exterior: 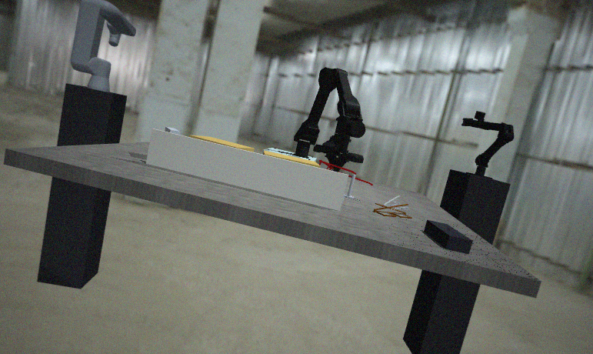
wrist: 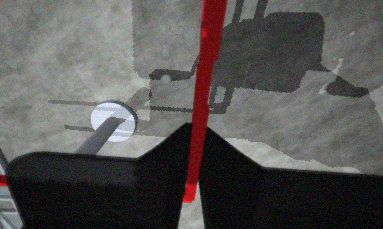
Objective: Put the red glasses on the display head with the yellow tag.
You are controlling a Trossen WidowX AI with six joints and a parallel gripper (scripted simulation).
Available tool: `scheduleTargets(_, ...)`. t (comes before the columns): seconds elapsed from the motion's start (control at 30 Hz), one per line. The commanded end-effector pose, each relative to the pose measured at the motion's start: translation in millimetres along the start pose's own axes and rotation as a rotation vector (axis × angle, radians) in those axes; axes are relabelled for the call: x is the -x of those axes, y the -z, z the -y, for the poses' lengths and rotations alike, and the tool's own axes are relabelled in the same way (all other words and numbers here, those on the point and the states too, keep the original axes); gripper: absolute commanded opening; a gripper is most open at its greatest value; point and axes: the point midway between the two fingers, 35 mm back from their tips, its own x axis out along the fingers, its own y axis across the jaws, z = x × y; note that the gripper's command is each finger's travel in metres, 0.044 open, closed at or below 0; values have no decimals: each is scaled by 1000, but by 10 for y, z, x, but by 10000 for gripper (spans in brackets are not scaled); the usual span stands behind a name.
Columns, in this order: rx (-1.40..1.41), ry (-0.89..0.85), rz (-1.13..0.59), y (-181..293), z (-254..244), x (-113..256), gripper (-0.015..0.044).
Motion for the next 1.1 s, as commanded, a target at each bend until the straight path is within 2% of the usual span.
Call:
scheduleTargets(0.0,3,2,0,-10,9,0,0)
scheduleTargets(0.67,3,2,0,64,7,12,0)
scheduleTargets(0.8,3,2,0,70,-4,171,0)
scheduleTargets(0.97,3,2,-1,103,1,547,0)
scheduleTargets(1.07,3,2,-1,110,5,601,0)
